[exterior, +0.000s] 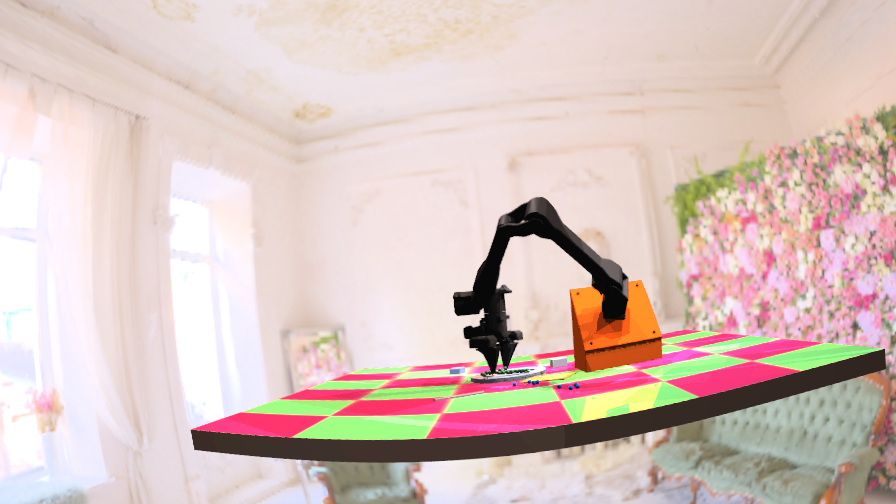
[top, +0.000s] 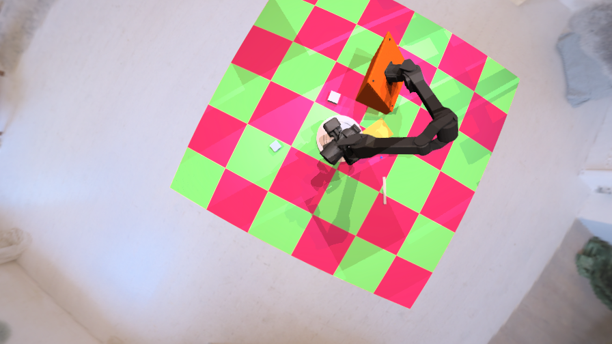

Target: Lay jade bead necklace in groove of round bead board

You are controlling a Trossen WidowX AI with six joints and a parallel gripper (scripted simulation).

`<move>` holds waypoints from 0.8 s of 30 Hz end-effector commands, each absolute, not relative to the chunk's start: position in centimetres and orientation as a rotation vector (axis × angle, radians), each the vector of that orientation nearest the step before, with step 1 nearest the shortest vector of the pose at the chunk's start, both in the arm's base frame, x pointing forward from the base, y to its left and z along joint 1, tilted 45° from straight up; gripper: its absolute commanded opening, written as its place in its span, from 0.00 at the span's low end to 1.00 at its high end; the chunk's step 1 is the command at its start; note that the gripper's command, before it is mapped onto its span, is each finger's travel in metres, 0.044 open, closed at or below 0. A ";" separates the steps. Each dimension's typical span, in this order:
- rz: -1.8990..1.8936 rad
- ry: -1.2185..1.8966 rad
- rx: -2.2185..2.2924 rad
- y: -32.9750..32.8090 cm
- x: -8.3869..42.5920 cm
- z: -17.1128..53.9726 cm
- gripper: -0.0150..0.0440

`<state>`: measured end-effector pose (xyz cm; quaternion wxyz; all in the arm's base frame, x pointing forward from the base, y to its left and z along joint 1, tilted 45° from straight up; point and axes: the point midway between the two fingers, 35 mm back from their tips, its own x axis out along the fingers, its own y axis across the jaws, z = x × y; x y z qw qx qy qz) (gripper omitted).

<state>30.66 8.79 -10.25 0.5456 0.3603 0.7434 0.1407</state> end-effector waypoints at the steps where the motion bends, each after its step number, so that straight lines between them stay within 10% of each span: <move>1: 0.334 1.762 0.854 8.8 30.7 -10.2 0.65; 8: 0.334 1.762 0.854 8.8 30.7 -10.2 0.33; 24: 0.334 1.762 0.854 8.8 30.7 -10.2 0.25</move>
